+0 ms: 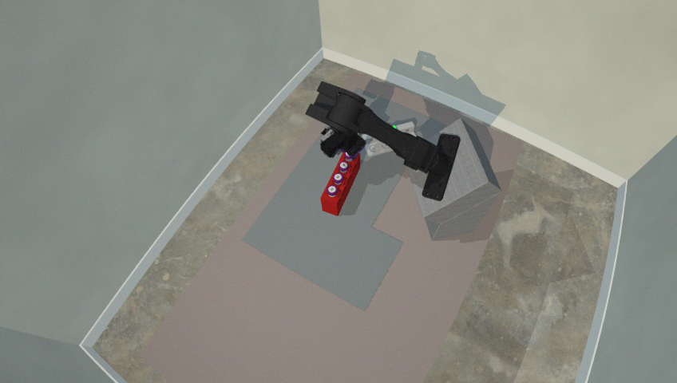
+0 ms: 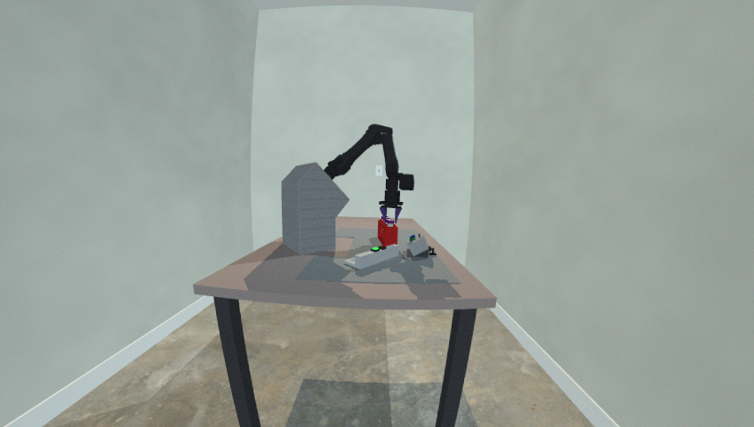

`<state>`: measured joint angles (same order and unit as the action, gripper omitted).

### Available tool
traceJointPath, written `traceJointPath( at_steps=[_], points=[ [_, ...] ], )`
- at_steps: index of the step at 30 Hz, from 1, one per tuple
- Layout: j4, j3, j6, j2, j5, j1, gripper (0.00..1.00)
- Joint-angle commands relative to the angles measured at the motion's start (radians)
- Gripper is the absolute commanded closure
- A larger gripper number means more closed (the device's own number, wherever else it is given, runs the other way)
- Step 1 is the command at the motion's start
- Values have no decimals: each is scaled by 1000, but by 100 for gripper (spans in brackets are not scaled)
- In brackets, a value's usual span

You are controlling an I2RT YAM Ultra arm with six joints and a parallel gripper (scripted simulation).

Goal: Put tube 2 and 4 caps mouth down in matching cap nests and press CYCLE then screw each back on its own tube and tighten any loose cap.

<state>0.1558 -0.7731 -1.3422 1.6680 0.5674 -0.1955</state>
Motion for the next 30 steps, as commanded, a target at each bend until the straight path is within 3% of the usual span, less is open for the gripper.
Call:
traceJointPath(
  at_steps=[1, 6, 13, 14, 28, 30],
  points=[
    [-1, 3, -200, -11, 1, -7, 51],
    [-1, 2, -400, -11, 1, -7, 51],
    [0, 2, -418, -11, 1, -7, 51],
    [0, 2, -418, -11, 1, -7, 100],
    [0, 2, -418, -11, 1, -7, 100],
    [0, 2, -318, -11, 1, -7, 100]
  ],
)
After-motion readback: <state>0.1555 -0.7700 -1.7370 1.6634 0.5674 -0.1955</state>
